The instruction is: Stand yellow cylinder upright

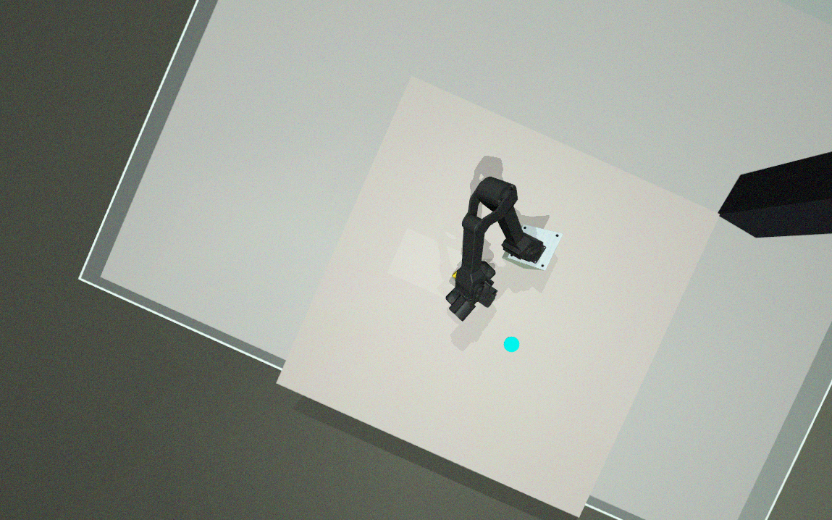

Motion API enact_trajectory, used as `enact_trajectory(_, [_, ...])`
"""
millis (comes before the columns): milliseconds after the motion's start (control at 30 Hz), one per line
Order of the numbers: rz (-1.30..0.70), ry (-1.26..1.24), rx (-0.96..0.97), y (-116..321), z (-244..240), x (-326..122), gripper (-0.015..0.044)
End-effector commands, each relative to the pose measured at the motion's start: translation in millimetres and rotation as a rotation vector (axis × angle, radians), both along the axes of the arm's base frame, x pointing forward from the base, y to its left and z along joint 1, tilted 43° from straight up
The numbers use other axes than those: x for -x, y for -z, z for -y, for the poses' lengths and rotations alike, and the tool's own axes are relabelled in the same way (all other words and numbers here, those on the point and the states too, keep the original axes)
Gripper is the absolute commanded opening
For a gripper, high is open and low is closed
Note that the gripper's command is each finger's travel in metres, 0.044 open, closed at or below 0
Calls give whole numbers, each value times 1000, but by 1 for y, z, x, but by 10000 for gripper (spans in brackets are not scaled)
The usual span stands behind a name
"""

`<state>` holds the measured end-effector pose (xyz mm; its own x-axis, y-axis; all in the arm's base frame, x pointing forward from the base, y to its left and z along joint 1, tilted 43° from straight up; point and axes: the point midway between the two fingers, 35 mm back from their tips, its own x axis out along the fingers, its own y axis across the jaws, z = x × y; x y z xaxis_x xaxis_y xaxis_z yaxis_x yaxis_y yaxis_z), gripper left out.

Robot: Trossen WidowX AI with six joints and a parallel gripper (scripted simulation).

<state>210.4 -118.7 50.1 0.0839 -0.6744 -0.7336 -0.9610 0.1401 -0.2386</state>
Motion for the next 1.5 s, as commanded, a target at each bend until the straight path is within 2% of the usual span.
enact_trajectory(0, [-2,-8,8,2,2,-1,231])
enact_trajectory(167, [-2,-8,8,2,2,-1,105])
enact_trajectory(567, [-2,-9,-5,-12,-15,-4,105])
enact_trajectory(1467, [-4,-8,0,-74,-71,7,105])
